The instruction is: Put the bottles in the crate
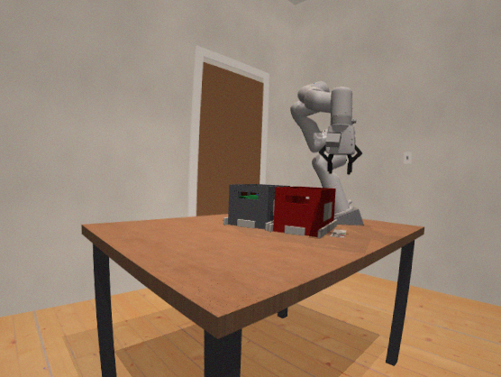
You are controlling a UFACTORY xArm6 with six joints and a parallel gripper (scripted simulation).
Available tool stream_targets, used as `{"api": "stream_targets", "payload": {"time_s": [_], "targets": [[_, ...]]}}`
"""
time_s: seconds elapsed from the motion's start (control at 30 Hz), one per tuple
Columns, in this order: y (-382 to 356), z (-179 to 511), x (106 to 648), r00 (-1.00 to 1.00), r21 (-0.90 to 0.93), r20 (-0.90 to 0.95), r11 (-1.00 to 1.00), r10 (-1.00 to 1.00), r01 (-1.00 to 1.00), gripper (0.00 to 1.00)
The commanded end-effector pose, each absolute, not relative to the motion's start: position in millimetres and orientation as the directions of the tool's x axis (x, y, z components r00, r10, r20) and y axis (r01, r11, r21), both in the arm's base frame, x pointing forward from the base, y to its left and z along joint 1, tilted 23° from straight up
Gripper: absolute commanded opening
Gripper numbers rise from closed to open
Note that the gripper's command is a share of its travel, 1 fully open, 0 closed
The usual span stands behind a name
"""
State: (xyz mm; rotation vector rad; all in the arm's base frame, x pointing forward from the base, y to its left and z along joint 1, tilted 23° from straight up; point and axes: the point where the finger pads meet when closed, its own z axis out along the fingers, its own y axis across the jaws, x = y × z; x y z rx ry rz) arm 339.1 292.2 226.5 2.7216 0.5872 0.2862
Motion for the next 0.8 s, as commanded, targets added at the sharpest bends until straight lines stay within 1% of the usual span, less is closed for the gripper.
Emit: {"api": "stream_targets", "payload": {"time_s": [0.0,0.77], "targets": [[275.0,239.6,341.4,0.9,0.364,0.135,-0.865,0.415,0.344,0.65],[193.7,288.6,349.2,0.9,0.364,0.135,-0.865,0.415,0.344,0.65]]}}
